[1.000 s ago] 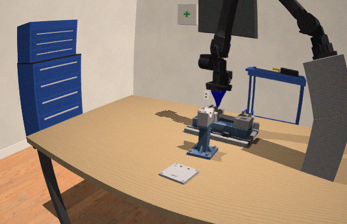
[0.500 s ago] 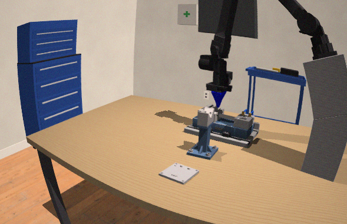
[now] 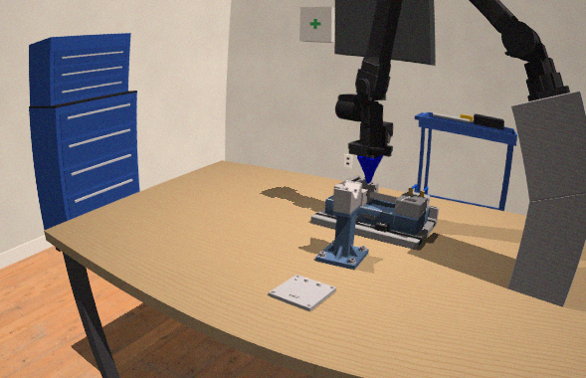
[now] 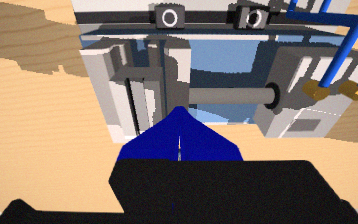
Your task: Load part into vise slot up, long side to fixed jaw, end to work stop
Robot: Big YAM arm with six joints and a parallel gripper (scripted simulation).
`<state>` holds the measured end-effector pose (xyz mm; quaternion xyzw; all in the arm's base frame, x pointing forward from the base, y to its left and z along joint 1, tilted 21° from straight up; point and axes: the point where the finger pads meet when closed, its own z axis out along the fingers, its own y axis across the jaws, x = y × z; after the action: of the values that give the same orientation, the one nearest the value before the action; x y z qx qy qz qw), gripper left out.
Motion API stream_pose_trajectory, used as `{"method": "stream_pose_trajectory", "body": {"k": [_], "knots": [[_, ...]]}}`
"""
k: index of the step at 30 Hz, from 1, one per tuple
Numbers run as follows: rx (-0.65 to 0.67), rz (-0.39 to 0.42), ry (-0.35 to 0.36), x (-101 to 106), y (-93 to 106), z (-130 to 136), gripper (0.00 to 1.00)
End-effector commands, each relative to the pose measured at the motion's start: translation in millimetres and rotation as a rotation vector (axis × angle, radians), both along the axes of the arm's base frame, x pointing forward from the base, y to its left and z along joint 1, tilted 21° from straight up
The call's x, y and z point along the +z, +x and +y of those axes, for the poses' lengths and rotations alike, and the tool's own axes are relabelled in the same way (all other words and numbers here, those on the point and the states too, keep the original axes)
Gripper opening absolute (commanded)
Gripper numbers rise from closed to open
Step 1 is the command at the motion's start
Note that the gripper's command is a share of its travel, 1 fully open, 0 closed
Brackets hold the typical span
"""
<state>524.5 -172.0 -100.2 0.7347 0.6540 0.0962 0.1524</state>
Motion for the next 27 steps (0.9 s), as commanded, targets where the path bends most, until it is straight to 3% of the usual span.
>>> {"method": "stream_pose_trajectory", "body": {"k": [1,27], "knots": [[0.0,-0.03,-0.011,3.4,15.4,0.7,0.0],[0.001,-0.034,-0.012,3.1,17.3,0.3,0.0]]}}
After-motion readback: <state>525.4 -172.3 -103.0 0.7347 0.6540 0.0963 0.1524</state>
